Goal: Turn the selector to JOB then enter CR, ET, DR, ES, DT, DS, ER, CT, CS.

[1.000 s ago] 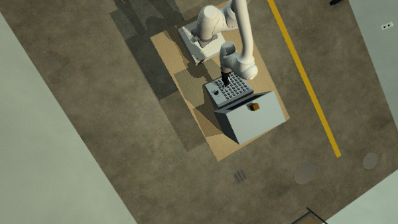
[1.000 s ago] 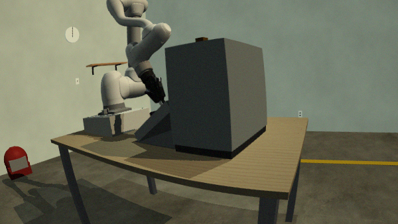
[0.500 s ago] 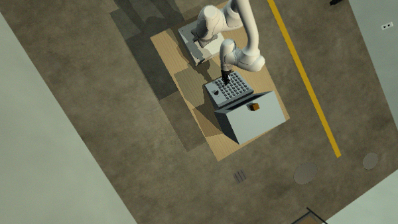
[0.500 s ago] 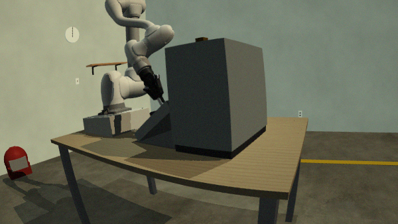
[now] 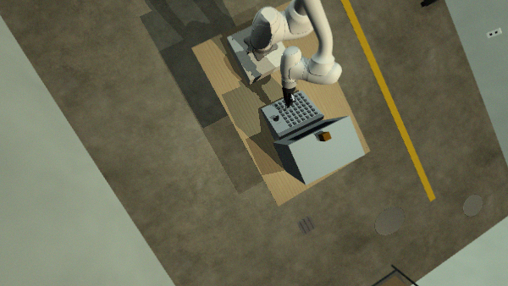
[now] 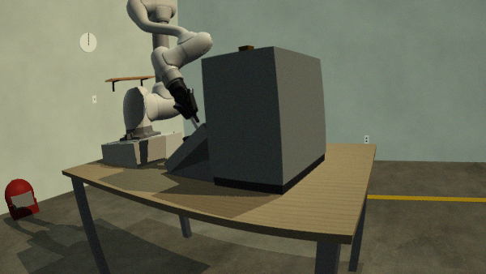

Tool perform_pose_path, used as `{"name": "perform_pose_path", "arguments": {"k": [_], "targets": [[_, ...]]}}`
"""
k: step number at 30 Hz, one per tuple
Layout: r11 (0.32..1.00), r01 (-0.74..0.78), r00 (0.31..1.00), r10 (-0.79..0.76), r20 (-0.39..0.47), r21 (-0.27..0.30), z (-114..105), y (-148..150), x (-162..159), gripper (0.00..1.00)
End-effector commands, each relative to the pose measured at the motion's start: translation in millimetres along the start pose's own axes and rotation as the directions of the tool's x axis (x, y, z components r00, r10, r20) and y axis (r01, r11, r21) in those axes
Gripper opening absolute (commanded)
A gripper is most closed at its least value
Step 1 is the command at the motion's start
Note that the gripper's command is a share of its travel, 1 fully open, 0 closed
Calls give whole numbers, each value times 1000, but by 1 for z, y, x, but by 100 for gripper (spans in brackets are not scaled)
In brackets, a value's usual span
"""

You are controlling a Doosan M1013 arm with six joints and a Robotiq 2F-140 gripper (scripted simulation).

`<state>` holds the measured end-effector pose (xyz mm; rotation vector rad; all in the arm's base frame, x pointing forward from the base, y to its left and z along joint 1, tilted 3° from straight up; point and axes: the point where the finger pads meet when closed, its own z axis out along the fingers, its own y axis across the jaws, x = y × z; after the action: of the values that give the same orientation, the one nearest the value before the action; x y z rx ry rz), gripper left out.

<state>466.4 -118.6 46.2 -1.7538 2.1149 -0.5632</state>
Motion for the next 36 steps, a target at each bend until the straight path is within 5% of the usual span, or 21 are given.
{"name": "perform_pose_path", "arguments": {"k": [1,15,36], "targets": [[1000,0,1000,0,0,1,0,-1,-1,0],[1000,0,1000,0,0,1,0,-34,-67,0],[1000,0,1000,0,0,1,18,-34,-68,0]]}}
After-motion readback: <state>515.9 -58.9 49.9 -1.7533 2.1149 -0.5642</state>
